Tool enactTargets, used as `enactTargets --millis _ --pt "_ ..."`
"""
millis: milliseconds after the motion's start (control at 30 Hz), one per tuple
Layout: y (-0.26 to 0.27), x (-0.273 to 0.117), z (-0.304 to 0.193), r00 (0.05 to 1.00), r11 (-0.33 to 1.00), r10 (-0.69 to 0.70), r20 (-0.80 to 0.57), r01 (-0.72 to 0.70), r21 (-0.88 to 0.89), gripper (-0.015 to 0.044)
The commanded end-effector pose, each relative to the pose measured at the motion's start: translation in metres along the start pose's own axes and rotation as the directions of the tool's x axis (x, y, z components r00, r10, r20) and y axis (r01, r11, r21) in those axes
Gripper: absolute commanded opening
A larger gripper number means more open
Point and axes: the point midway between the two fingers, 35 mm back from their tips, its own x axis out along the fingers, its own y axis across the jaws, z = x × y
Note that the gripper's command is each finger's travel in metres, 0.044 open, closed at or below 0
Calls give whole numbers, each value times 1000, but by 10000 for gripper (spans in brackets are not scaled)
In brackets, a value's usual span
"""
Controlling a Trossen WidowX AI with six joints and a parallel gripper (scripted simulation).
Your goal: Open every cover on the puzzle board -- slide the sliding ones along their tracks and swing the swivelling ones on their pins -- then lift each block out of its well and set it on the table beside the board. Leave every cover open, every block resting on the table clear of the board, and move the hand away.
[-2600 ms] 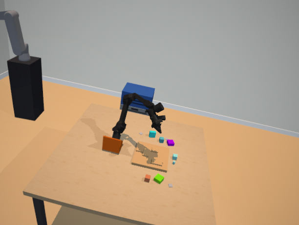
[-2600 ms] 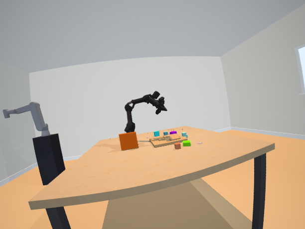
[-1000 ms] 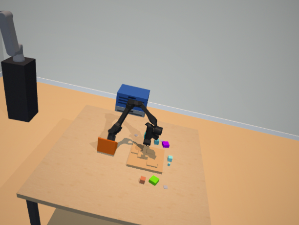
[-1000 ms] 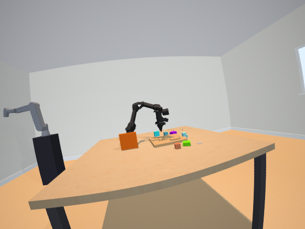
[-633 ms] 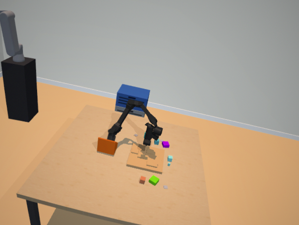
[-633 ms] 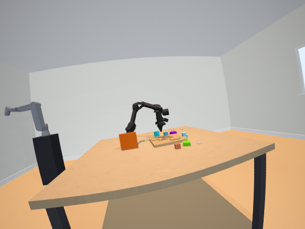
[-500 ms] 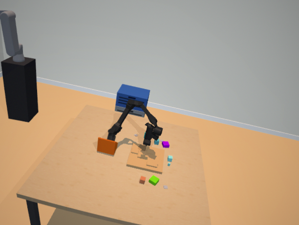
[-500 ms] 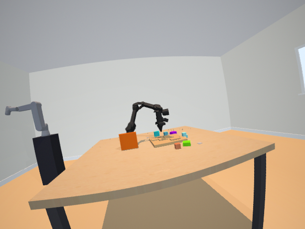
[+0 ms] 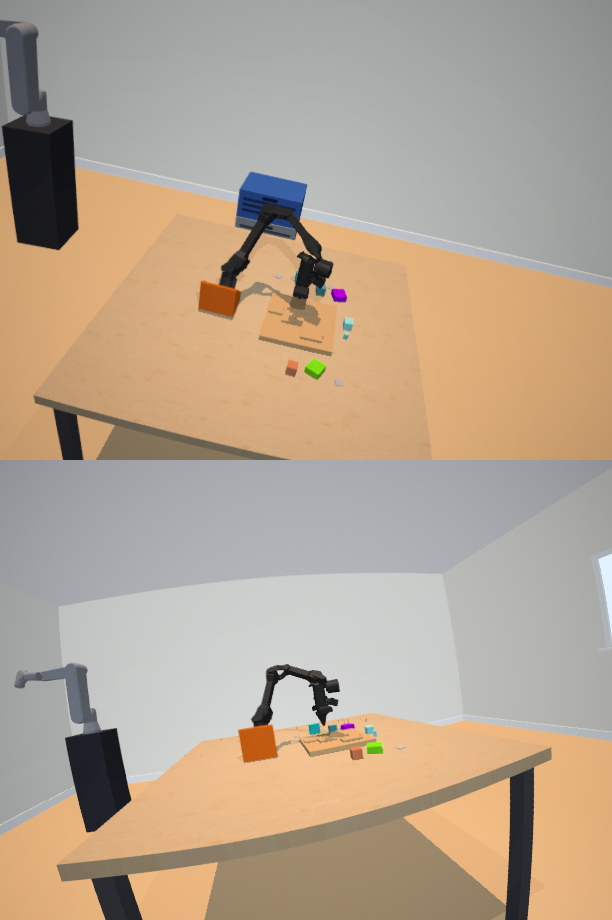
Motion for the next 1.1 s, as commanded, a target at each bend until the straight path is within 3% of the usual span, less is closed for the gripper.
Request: enactTargets --millis 0,1067 --pt "1 7 -2 1000 1000 6 -8 -6 6 0" --pt "2 39 -2 1000 1000 7 -8 -7 6 0"
